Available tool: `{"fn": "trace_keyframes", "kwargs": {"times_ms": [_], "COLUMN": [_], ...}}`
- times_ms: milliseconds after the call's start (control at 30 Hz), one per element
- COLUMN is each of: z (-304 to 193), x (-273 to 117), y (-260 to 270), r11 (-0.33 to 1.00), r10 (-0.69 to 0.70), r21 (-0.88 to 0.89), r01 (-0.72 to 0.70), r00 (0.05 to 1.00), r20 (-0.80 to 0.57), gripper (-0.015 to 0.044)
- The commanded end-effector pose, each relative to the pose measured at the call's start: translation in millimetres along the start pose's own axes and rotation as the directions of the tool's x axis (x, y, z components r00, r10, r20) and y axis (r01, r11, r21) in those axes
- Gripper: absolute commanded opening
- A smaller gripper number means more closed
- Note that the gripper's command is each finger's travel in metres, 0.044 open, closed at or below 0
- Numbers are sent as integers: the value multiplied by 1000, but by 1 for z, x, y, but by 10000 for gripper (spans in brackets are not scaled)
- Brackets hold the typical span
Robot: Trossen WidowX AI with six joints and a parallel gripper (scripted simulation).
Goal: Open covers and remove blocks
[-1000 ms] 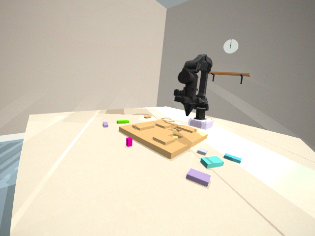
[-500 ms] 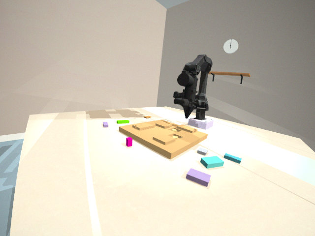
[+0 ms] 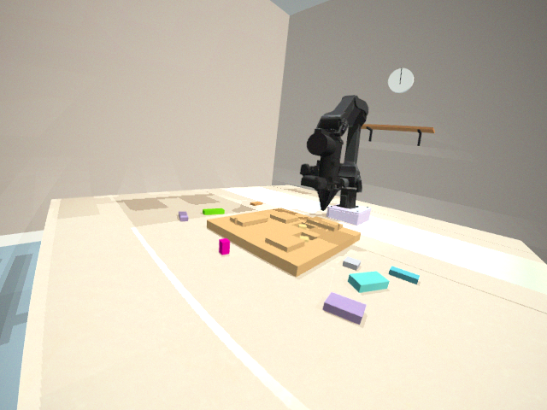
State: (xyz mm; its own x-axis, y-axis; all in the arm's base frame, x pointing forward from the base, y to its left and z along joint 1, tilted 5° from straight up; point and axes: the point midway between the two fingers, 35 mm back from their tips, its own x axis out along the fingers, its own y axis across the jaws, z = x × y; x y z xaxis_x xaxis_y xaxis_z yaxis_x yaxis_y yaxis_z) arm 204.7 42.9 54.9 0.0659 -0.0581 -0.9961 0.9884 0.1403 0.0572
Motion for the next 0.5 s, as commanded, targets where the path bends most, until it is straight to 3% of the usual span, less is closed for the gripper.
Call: {"fn": "trace_keyframes", "kwargs": {"times_ms": [0, 467], "z": [1, 1], "x": [7, 20], "y": [-2, -3], "r11": [1000, 1000], "r10": [-11, -11], "r21": [-5, -5], "r01": [11, 11], "r00": [1000, 1000], "r20": [6, 6], "gripper": [0, 0]}}
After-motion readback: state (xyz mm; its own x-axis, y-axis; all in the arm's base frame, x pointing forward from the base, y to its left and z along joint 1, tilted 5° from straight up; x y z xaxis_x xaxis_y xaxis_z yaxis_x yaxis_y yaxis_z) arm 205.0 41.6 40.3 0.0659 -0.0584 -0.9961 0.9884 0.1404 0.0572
